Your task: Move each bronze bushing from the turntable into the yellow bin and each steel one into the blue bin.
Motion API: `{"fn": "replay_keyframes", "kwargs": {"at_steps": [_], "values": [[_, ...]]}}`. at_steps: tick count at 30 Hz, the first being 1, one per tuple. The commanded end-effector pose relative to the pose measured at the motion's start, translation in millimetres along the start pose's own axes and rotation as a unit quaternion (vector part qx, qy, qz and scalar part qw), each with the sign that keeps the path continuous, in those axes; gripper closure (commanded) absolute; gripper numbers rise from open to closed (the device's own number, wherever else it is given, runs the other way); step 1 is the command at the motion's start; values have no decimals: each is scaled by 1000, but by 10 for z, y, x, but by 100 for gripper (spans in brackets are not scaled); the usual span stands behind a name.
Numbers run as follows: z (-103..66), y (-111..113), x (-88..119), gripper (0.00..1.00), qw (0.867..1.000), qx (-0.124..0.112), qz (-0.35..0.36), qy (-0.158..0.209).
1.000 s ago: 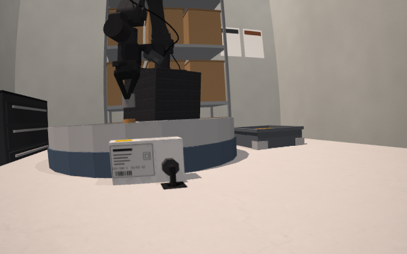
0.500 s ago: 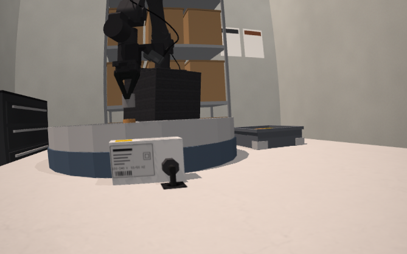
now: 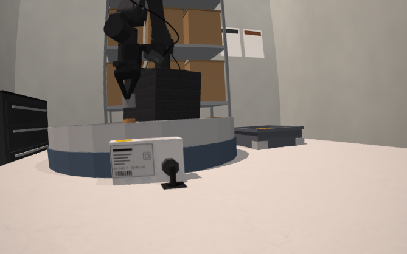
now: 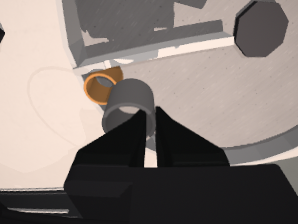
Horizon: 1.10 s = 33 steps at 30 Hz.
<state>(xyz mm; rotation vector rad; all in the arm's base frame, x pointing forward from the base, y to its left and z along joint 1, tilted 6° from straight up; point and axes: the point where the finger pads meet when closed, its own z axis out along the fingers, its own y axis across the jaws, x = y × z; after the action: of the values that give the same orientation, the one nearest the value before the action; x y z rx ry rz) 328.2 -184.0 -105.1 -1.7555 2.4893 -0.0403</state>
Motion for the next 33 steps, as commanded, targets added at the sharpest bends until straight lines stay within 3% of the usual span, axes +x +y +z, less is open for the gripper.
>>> {"fn": "replay_keyframes", "kwargs": {"at_steps": [1,7,9,17,20,24,25,33], "values": [[-24,40,-96,100,1000,-6,4,-7],[-49,43,-153,100,1000,-5,12,-5],[-113,-135,-167,100,1000,16,16,-1],[-55,-22,-419,100,999,2,53,0],[-130,-200,-538,100,997,19,70,1],[-130,-202,-635,100,996,16,84,1],[-62,-161,-685,100,996,7,92,1],[-6,-176,-1173,100,987,-1,160,1]]}}
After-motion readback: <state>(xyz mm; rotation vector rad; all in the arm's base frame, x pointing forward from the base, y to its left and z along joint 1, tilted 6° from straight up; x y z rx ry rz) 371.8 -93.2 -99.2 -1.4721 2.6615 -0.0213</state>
